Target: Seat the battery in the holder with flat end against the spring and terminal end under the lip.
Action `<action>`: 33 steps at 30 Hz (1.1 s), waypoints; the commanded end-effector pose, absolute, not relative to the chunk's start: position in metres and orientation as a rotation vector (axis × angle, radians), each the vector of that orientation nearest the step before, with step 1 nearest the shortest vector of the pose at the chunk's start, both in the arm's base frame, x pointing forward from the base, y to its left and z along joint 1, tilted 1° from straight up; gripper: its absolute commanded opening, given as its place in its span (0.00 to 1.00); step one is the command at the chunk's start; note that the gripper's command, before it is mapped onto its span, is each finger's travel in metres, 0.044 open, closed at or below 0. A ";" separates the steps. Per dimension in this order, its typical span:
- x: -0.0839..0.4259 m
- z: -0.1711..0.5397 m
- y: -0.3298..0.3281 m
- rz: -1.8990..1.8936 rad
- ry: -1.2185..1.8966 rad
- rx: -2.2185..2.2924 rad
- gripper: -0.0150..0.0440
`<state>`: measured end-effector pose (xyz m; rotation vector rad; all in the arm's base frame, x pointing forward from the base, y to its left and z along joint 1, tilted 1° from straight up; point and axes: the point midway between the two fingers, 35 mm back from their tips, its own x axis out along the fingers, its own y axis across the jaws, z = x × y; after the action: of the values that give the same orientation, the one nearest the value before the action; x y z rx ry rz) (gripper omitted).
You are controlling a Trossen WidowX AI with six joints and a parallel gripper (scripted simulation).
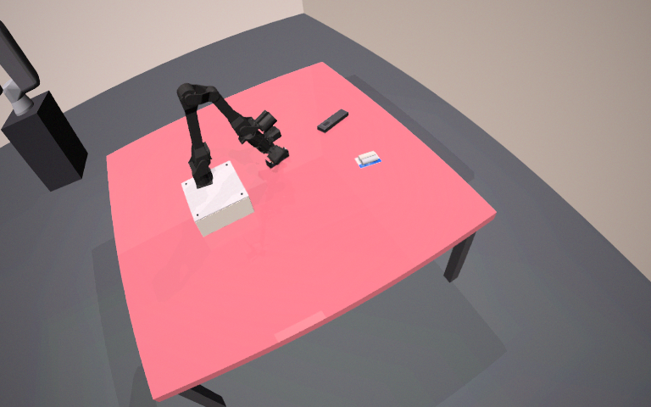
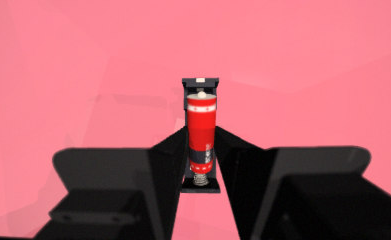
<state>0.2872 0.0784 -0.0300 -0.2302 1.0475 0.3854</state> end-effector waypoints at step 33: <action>0.295 -0.039 0.079 0.353 1.261 -0.254 0.37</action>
<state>0.2978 0.0806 -0.0342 -0.2465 1.2220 0.3639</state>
